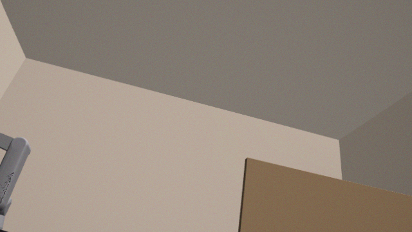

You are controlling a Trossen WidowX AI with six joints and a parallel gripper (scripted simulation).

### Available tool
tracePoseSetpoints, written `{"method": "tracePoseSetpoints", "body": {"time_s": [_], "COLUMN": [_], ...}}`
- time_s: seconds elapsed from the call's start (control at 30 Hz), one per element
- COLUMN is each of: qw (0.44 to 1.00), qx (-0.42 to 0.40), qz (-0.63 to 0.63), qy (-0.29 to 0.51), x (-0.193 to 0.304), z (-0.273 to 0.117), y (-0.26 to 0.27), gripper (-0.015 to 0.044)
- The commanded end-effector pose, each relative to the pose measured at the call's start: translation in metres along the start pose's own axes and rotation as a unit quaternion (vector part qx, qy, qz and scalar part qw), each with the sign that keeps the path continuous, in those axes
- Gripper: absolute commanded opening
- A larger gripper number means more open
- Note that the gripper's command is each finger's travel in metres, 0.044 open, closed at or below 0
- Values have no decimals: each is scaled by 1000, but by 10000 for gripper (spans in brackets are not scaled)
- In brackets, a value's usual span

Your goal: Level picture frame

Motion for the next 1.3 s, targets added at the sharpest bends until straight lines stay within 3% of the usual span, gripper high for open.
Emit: {"method": "tracePoseSetpoints", "body": {"time_s": [0.0,1.27], "qw": [1000,1000], "qx": [-6,-6], "qz": [-1,-1], "qy": [1,1], "x": [0,4], "z": [0,0], "y": [2,2], "gripper": [0,0]}}
Point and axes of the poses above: the point midway between the two fingers, 35 mm back from their tips, its own z axis out along the fingers, its own y axis across the jaws, x = y × z, the point moved 3 cm from there along -z, back along the fingers, and after that the axes turned 5 degrees about z, right-handed, at the moved point
